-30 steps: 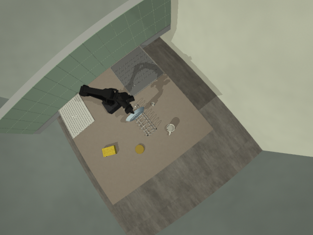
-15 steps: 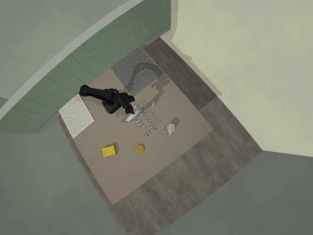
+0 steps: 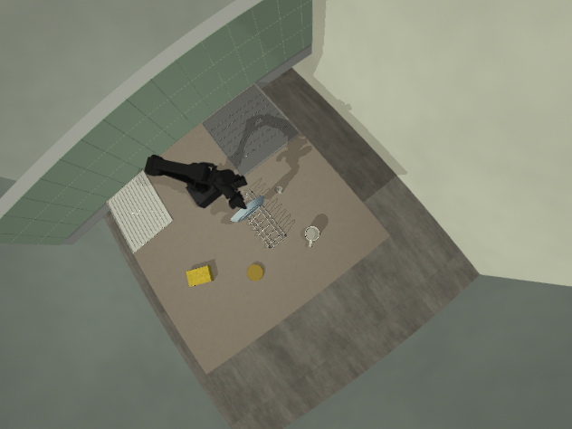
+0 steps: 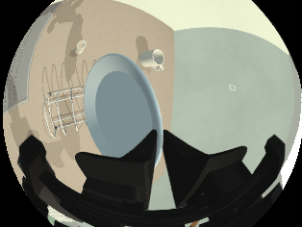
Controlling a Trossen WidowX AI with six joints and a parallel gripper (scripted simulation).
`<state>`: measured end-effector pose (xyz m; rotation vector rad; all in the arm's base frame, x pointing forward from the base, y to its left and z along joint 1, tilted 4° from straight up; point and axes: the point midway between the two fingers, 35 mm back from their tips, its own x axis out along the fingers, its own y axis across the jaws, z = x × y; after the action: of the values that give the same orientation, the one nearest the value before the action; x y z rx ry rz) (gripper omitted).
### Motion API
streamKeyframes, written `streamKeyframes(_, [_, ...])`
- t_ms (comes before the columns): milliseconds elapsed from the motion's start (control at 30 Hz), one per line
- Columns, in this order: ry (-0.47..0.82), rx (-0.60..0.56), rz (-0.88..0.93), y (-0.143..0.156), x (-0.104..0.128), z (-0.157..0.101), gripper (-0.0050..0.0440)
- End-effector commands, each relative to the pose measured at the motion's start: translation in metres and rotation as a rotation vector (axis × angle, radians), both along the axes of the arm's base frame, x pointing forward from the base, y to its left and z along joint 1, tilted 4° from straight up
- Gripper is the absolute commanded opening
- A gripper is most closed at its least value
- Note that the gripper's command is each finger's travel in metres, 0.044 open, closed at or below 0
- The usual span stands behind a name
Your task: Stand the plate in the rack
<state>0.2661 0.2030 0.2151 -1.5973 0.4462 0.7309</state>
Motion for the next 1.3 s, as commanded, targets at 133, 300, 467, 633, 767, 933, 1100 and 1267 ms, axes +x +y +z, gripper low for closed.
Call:
streamKeyframes(133, [0.024,-0.007,0.004,0.000,-0.002,-0.011,0.0000])
streamKeyframes(300, [0.024,-0.007,0.004,0.000,-0.002,-0.011,0.0000])
streamKeyframes(467, [0.024,-0.007,0.004,0.000,-0.002,-0.012,0.0000])
streamKeyframes(633, [0.024,-0.007,0.004,0.000,-0.002,-0.012,0.0000])
streamKeyframes(767, [0.024,-0.007,0.004,0.000,-0.001,-0.012,0.0000])
streamKeyframes(933, [0.024,-0.007,0.004,0.000,-0.001,-0.012,0.0000])
streamKeyframes(1100, [-0.001,0.004,-0.002,0.000,0.001,-0.001,0.0000])
streamKeyframes(1267, [-0.001,0.004,-0.002,0.000,0.001,-0.001,0.0000])
